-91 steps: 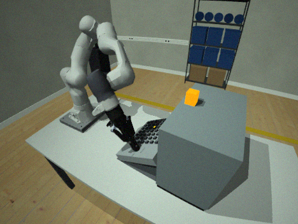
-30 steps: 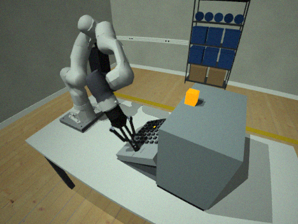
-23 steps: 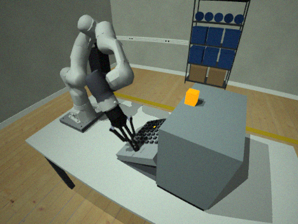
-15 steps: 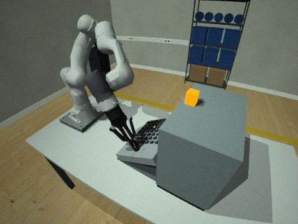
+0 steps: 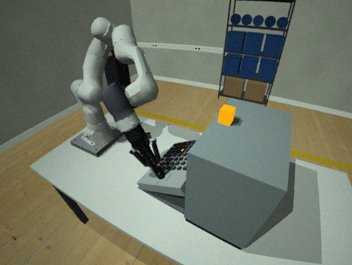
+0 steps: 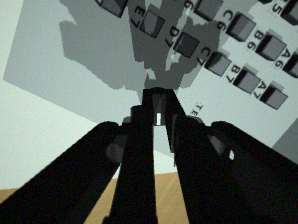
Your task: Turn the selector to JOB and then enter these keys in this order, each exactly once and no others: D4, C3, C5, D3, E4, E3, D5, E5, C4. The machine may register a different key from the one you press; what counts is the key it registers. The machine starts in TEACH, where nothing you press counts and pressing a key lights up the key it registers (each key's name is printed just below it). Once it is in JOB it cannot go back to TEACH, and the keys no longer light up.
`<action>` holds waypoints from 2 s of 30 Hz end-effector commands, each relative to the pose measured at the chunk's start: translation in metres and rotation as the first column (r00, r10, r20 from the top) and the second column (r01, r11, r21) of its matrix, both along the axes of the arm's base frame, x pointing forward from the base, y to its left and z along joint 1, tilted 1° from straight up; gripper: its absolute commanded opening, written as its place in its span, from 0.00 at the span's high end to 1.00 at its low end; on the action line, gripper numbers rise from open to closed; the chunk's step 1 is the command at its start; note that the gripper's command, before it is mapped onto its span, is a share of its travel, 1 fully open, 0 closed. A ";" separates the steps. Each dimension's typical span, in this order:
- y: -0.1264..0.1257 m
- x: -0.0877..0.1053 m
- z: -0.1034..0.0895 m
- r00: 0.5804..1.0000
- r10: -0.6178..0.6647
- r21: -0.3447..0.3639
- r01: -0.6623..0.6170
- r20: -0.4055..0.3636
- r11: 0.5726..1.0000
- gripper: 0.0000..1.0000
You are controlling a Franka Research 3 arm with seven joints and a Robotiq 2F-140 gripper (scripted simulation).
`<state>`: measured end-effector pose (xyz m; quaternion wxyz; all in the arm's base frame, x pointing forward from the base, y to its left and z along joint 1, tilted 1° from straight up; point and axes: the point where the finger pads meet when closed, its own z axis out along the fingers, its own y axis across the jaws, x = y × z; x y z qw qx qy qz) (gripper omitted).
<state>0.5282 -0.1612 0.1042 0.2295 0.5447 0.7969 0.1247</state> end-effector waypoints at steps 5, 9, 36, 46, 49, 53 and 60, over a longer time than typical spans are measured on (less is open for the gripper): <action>-0.001 0.001 0.001 0.979 -0.201 0.106 0.202 -0.016 0.974 0.90; -0.001 0.001 0.001 0.972 -0.236 0.125 0.236 -0.018 0.964 0.90; -0.001 0.001 0.001 0.887 -0.459 0.256 0.456 -0.051 0.852 0.90; -0.001 0.001 0.001 0.886 -0.460 0.256 0.457 -0.051 0.852 0.90; -0.001 0.001 0.001 0.886 -0.460 0.256 0.457 -0.051 0.852 0.90; -0.001 0.001 0.001 0.886 -0.460 0.256 0.457 -0.051 0.852 0.90; -0.001 0.001 0.001 0.886 -0.460 0.256 0.457 -0.051 0.852 0.90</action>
